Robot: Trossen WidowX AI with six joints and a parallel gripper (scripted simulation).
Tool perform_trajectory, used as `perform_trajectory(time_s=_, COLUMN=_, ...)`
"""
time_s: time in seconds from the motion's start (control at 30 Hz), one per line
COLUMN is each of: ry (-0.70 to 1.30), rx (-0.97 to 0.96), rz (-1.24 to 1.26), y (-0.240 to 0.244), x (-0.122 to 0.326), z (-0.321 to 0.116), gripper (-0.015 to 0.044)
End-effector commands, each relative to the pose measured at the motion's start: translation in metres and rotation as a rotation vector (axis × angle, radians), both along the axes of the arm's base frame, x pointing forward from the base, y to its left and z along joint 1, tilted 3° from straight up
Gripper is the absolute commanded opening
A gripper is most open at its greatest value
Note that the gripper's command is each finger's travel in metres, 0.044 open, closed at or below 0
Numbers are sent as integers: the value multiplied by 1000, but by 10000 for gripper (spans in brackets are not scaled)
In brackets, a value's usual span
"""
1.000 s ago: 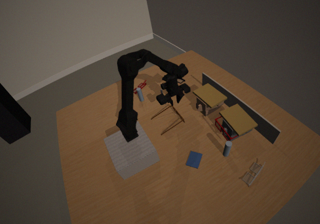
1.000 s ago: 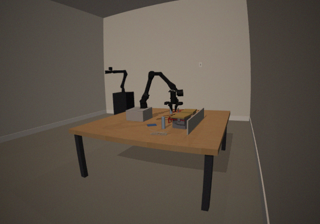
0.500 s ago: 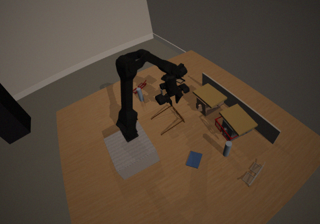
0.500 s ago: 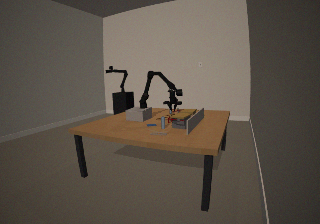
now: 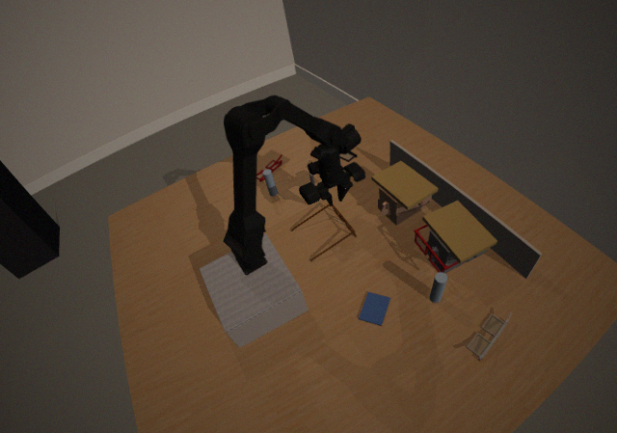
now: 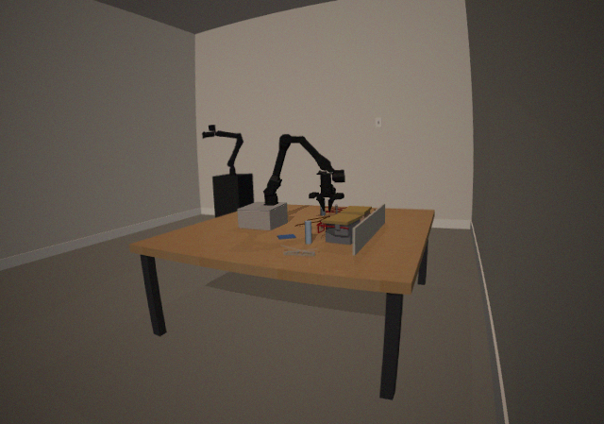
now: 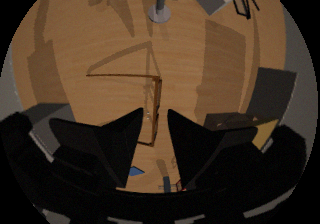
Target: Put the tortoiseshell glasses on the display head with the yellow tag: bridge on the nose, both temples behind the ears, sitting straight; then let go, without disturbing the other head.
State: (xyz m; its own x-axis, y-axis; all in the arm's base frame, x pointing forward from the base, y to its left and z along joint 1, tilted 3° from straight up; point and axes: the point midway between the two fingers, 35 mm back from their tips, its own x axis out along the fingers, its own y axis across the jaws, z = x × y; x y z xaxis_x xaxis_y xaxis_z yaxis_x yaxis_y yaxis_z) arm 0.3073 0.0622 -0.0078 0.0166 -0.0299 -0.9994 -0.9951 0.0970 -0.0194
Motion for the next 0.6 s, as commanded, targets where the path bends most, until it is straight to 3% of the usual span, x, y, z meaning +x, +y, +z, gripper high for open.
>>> perform_trajectory(time_s=0.0, ry=6, rx=-7, rz=-5, y=-1, x=-1, z=-9, gripper=140)
perform_trajectory(time_s=0.57, ry=6, rx=-7, rz=-5, y=-2, x=0, z=-37, gripper=140)
